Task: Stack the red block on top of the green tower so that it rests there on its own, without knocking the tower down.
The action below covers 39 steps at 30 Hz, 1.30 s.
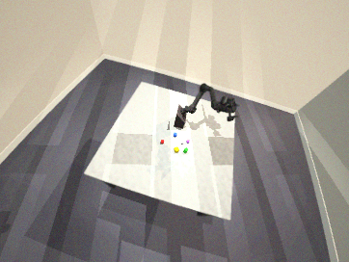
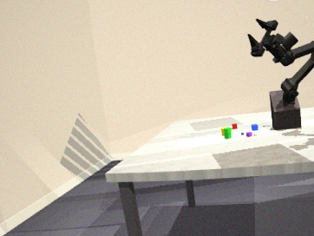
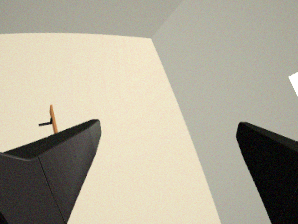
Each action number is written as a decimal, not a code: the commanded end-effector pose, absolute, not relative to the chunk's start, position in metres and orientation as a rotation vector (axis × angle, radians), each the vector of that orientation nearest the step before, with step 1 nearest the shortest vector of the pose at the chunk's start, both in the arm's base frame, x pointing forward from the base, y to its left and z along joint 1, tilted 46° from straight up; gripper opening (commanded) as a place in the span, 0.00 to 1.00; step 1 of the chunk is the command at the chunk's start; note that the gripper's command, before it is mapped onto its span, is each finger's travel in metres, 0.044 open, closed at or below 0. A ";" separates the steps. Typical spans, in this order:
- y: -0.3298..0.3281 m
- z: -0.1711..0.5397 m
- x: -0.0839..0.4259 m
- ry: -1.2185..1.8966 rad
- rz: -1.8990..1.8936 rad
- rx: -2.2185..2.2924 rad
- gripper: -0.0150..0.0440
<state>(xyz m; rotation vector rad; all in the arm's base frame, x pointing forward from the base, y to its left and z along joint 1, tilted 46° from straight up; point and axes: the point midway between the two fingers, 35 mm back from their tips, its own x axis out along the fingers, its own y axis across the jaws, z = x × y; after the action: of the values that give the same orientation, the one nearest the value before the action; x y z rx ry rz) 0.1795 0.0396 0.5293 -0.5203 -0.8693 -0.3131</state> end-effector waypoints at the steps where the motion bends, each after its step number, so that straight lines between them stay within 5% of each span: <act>1: 0.041 0.529 0.181 -0.865 -0.310 -0.525 0.98; 22: 0.081 0.376 0.386 -0.223 0.081 -0.837 1.00; 39: 0.048 0.178 0.461 0.387 0.403 -0.753 1.00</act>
<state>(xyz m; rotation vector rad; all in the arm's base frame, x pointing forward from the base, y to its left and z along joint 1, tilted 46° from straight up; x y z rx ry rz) 0.4537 0.0567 0.2189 -0.7903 0.2640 0.3386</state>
